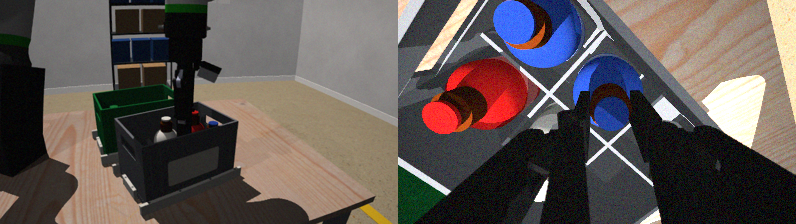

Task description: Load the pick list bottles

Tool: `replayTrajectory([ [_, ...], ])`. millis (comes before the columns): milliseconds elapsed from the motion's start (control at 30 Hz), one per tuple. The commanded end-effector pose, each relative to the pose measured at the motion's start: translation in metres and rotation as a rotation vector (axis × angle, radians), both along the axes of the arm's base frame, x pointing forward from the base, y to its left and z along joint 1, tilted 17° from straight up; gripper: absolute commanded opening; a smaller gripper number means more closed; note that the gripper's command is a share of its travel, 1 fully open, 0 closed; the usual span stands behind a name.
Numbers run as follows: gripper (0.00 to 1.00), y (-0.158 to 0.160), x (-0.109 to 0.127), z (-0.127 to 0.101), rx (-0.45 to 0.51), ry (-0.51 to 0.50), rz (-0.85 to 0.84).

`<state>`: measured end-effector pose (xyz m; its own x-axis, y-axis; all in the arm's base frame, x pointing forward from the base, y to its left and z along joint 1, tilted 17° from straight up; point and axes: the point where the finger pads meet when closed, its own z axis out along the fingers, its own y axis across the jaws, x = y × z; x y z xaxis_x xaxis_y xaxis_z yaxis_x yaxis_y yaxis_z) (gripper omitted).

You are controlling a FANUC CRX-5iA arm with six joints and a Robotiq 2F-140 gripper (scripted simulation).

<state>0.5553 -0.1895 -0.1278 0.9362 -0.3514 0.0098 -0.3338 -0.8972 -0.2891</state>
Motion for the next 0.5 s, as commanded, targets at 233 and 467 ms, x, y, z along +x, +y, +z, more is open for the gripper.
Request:
replayTrajectory([
  [233,0.1,-0.0008,0.0007,0.0011,-0.001,-0.002,0.0],
  [467,0.1,-0.0035,-0.0004,0.0107,-0.001,-0.002,0.0],
])
